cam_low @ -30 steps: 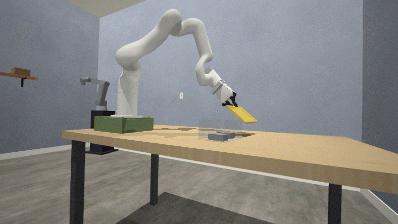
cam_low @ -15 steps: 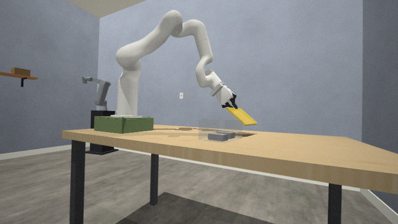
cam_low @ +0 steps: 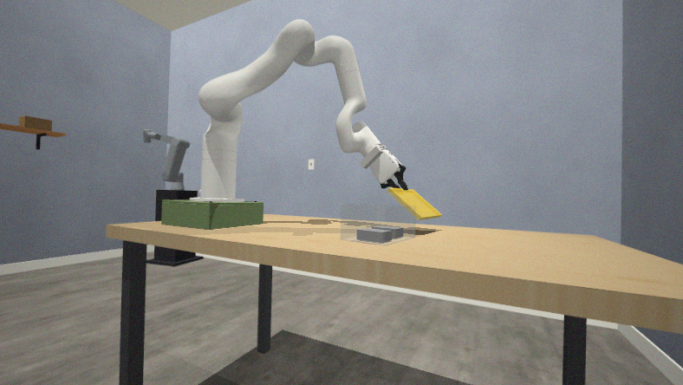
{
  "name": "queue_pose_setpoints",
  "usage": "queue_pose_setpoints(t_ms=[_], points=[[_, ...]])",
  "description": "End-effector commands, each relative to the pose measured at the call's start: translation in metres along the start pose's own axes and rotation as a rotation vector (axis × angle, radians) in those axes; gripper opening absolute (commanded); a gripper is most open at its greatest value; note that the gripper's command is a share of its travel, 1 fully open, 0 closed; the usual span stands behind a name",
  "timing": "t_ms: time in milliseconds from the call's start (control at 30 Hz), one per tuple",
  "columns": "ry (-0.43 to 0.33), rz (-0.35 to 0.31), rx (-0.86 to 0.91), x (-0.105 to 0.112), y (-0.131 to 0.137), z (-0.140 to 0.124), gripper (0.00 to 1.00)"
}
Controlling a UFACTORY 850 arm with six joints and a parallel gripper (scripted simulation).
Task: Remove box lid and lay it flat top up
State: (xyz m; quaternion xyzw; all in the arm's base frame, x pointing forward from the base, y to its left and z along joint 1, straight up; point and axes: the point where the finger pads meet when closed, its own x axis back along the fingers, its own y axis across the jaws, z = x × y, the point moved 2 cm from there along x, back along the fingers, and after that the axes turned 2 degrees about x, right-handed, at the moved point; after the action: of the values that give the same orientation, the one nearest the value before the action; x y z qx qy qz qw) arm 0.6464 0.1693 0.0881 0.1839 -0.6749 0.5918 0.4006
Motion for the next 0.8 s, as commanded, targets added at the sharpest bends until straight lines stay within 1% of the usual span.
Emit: queue_pose_setpoints(t_ms=[0,433,767], points=[[-0.001,0.002,-0.001,-0.005,0.003,-0.001,0.0],[-0.001,0.002,-0.001,-0.008,0.005,-0.001,0.0],[-0.001,0.002,-0.001,-0.015,0.012,-0.001,0.0]])
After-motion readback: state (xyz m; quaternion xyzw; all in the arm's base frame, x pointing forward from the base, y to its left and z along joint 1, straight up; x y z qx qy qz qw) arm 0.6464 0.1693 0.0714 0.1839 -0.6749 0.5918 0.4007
